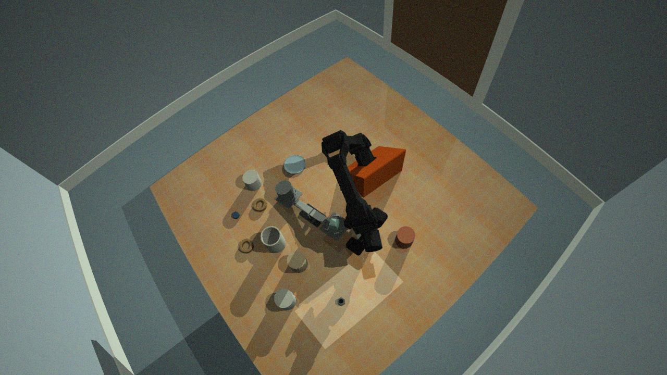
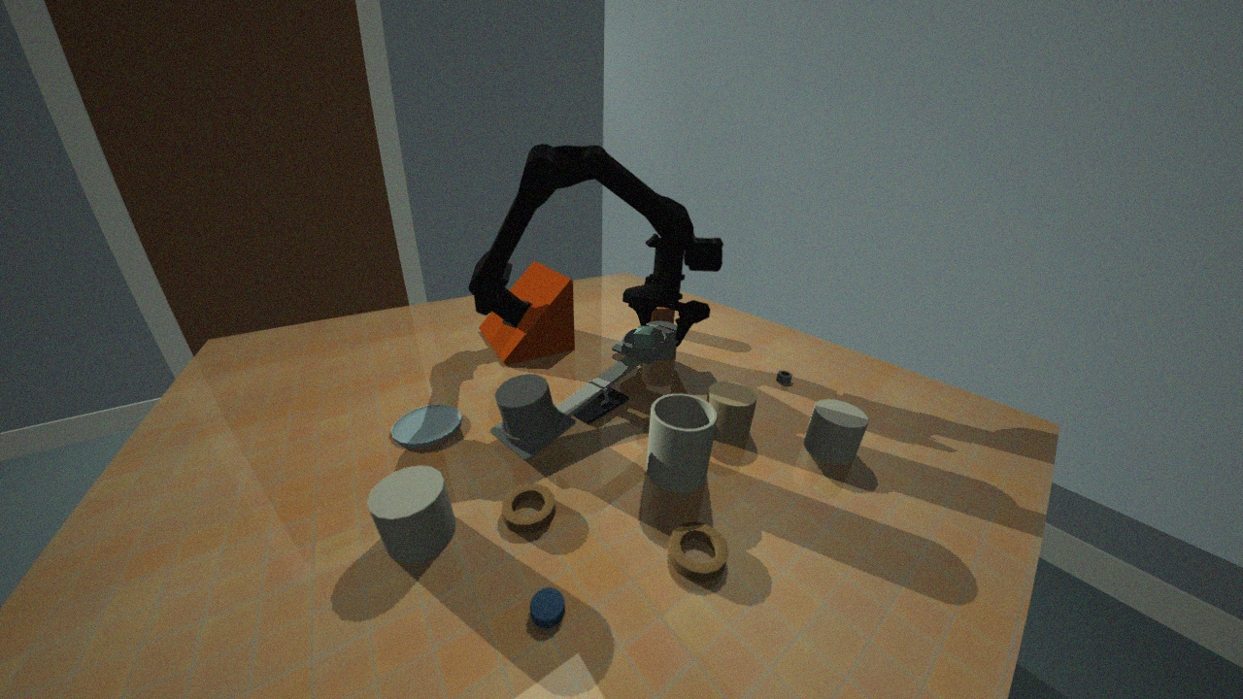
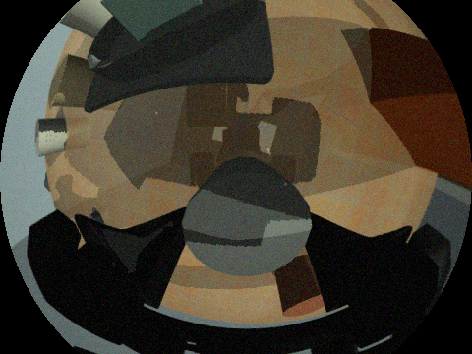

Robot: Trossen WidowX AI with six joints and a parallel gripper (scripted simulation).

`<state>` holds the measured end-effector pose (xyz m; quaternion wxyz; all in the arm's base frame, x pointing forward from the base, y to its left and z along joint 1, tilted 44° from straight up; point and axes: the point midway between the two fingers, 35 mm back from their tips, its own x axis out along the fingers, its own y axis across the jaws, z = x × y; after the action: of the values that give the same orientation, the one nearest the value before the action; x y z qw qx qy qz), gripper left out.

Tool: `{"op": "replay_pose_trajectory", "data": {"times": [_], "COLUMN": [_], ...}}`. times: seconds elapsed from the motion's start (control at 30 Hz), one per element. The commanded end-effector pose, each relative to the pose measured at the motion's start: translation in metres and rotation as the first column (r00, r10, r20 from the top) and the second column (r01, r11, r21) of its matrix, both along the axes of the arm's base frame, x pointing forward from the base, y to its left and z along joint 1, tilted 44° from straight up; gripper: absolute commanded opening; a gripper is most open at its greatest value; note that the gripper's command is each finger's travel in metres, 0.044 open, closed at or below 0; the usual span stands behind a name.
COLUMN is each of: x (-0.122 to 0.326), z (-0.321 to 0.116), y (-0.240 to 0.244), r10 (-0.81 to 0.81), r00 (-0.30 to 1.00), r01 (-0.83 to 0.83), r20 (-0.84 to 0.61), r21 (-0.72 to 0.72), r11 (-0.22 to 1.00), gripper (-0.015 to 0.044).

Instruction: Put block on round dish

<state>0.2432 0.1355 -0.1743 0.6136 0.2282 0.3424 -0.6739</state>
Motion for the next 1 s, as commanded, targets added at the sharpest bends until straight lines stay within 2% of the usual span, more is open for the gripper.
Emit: {"op": "replay_pose_trajectory", "data": {"times": [0.0,0.17,0.4,0.53,0.77,0.97], "x": [0.006,0.007,0.029,0.041,0.067,0.069], "z": [0.025,0.034,0.056,0.077,0.139,0.145], "y": [0.025,0.033,0.03,0.019,-0.019,-0.023], "r10": [0.004,0.005,0.072,0.125,0.27,0.283], "r00": [1.0,1.0,0.997,0.99,0.938,0.931], "r01": [-0.004,-0.005,-0.071,-0.121,-0.258,-0.269], "r20": [0.01,0.01,-0.021,-0.071,-0.218,-0.232], "r21": [0.01,0.01,0.055,0.059,0.084,0.088], "r11": [1.0,1.0,0.996,0.991,0.963,0.959], "gripper": [0.044,0.044,0.026,0.026,0.026,0.026]}}
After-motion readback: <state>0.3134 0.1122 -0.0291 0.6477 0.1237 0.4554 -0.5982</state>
